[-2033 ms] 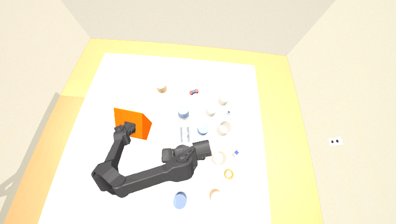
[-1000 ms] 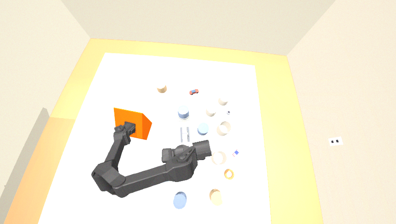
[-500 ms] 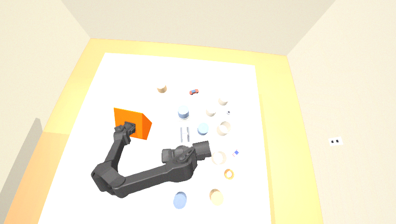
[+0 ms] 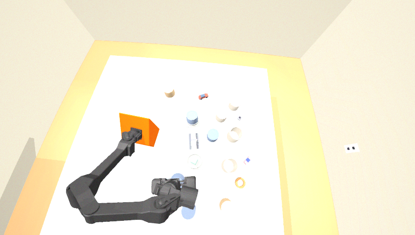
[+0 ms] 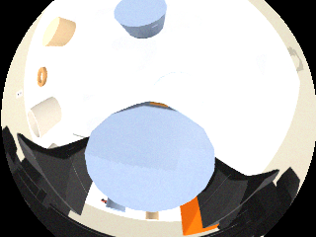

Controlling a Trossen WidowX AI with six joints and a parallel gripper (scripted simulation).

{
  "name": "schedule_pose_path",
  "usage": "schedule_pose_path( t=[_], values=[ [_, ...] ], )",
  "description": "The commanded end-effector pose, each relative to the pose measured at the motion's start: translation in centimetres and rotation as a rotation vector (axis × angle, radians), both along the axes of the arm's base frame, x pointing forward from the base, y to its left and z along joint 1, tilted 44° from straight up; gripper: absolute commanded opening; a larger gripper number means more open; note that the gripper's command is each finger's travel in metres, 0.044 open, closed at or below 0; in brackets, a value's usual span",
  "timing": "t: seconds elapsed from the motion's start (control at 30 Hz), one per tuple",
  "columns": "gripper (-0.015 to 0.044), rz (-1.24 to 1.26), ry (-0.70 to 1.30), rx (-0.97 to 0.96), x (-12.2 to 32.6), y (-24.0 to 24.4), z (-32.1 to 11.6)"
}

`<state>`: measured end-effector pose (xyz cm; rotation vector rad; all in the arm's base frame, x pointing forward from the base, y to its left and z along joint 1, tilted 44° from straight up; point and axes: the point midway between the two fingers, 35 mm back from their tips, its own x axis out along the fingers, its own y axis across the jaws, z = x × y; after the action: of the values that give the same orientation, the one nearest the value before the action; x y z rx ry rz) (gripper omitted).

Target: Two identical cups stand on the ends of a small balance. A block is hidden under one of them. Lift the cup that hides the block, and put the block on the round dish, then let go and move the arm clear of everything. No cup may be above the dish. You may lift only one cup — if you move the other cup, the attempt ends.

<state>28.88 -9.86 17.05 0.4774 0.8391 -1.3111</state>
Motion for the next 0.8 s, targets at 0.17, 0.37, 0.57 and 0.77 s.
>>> schedule_pose_path(
  t=[0.17, 0.37, 0.57, 0.77],
  values=[
    [0.0000, 0.010, -0.006, -0.003, -5.2, -4.7, 1.1],
    [0.0000, 0.013, -0.010, -0.033, -9.2, -7.2, 1.5],
    [0.0000, 0.014, -0.004, -0.075, -12.8, -8.7, 1.5],
    [0.0000, 0.014, -0.003, -0.076, -12.8, -9.2, 1.1]
  ],
)
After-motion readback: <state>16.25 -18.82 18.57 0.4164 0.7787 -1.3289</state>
